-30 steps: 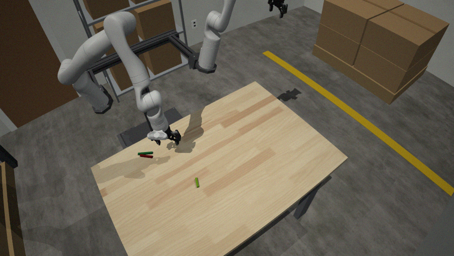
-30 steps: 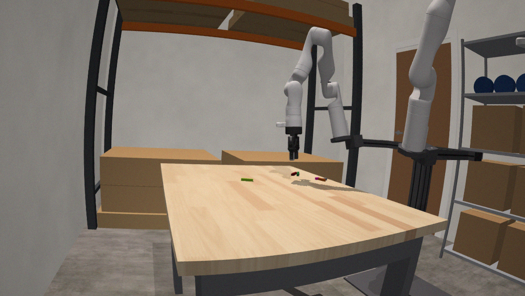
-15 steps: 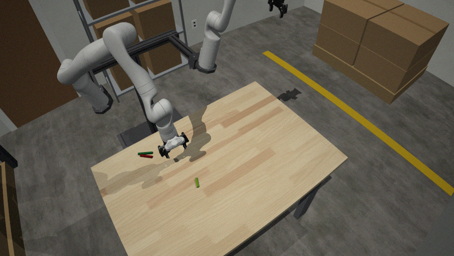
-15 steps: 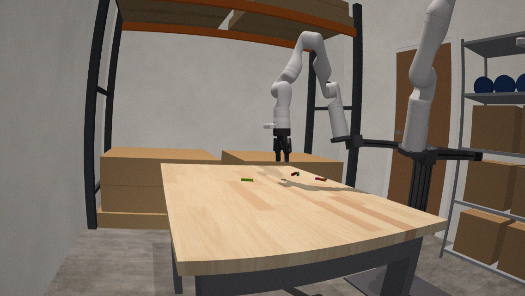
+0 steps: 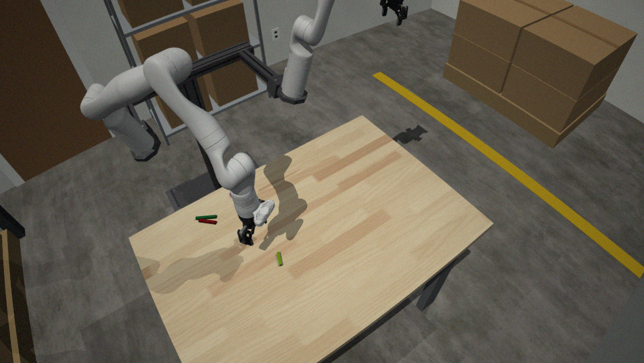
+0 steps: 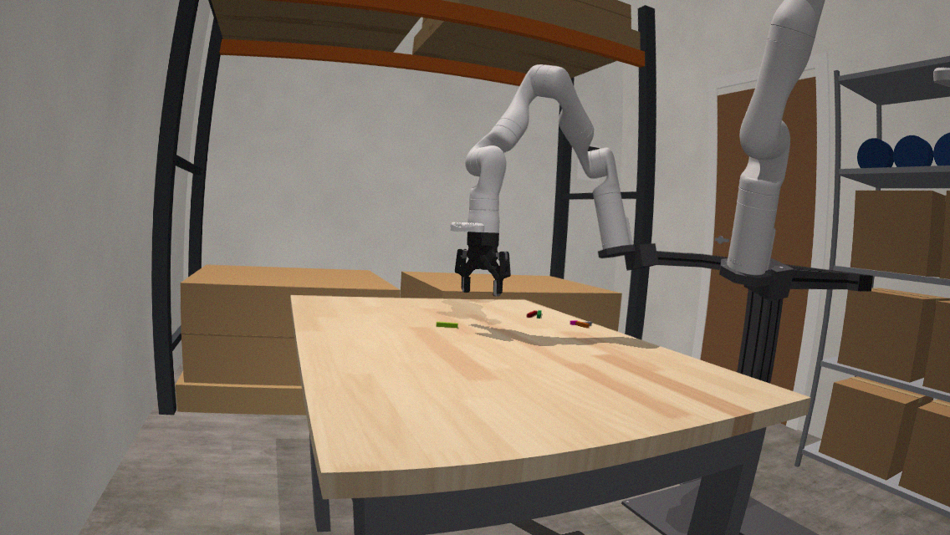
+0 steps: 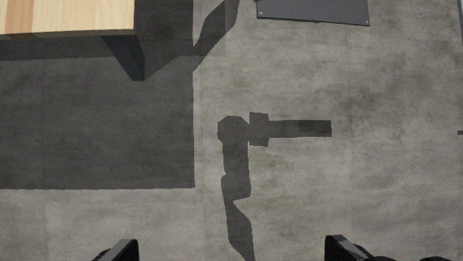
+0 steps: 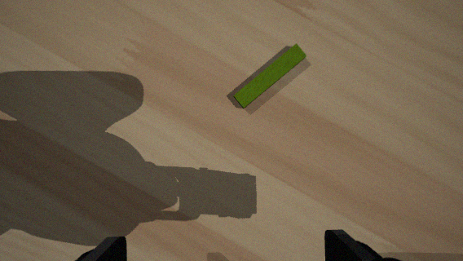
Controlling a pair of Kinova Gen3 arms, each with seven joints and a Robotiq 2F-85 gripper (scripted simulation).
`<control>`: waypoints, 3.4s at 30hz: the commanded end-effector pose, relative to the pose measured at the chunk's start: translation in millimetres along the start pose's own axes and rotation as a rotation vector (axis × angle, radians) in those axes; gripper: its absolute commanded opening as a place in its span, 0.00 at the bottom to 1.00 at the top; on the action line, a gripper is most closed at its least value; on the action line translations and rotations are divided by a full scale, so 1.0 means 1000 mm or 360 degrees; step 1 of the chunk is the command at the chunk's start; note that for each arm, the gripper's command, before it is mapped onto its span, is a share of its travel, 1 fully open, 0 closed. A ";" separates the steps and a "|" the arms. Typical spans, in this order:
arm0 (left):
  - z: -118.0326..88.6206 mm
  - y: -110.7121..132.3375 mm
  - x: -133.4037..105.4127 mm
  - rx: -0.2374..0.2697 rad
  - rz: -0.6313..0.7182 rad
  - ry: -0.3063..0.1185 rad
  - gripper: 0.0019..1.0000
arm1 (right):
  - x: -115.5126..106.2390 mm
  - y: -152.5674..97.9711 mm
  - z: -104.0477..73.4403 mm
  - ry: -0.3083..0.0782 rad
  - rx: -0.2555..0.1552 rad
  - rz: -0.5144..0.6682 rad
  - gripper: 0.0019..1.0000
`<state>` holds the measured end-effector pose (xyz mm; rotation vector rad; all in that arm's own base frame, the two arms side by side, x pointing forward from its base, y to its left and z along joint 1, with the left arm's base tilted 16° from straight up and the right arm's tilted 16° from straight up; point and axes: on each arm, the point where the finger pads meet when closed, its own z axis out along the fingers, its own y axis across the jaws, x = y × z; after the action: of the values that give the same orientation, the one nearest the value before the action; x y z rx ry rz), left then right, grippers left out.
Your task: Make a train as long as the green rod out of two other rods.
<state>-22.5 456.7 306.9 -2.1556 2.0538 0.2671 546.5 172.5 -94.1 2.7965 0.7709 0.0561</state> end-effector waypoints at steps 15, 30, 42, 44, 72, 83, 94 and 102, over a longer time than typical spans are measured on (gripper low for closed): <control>-0.001 0.000 0.000 0.0000 0.0000 -0.0003 1.00 | 0.025 0.029 -0.002 0.0011 -0.0061 -0.0384 1.00; -0.001 0.000 0.000 0.0000 0.0000 -0.0003 1.00 | 0.025 0.030 -0.002 0.0011 -0.0062 -0.0392 1.00; -0.001 0.000 0.000 0.0000 0.0000 -0.0003 1.00 | 0.025 0.030 -0.002 0.0011 -0.0062 -0.0392 1.00; -0.001 0.000 0.000 0.0000 0.0000 -0.0003 1.00 | 0.025 0.030 -0.002 0.0011 -0.0062 -0.0392 1.00; -0.001 0.000 0.000 0.0000 0.0000 -0.0003 1.00 | 0.025 0.030 -0.002 0.0011 -0.0062 -0.0392 1.00; -0.001 0.000 0.000 0.0000 0.0000 -0.0003 1.00 | 0.025 0.030 -0.002 0.0011 -0.0062 -0.0392 1.00; -0.001 0.000 0.000 0.0000 0.0000 -0.0003 1.00 | 0.025 0.030 -0.002 0.0011 -0.0062 -0.0392 1.00; -0.001 0.000 0.000 0.0000 0.0000 -0.0003 1.00 | 0.025 0.030 -0.002 0.0011 -0.0062 -0.0392 1.00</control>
<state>-22.5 456.7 306.9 -2.1556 2.0538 0.2671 582.3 160.5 -86.5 2.6440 1.0957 0.0336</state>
